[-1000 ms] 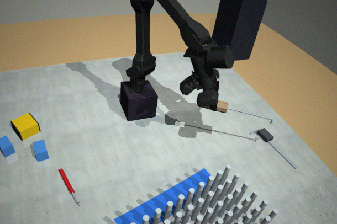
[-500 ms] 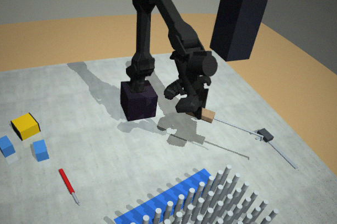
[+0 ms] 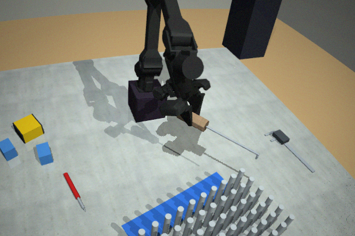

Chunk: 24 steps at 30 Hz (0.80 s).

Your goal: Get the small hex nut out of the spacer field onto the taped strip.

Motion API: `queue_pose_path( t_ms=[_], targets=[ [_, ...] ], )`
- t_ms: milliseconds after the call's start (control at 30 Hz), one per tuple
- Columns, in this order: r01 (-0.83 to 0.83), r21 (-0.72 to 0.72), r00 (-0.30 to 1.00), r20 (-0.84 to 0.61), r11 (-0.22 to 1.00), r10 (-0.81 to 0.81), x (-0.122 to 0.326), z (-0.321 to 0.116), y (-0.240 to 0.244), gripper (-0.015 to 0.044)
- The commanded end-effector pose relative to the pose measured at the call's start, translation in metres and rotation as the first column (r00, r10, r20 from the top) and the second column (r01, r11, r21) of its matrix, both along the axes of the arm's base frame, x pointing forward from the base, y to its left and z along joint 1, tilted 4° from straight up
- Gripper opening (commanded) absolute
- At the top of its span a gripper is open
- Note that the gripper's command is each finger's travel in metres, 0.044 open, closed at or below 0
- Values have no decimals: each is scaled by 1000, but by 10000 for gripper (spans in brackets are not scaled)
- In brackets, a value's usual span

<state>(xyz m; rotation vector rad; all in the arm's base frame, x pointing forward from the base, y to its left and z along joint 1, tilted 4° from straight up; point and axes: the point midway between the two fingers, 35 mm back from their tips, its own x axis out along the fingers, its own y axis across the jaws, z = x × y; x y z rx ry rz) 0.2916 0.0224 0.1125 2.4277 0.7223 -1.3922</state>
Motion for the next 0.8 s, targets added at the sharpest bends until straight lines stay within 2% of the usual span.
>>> queue_pose_path(
  t_ms=[0, 767],
  targets=[
    [37, 5, 999, -2, 999, -37, -1, -1, -15, 0],
    [323, 22, 946, -20, 946, -322, -29, -6, -115, 0]
  ],
)
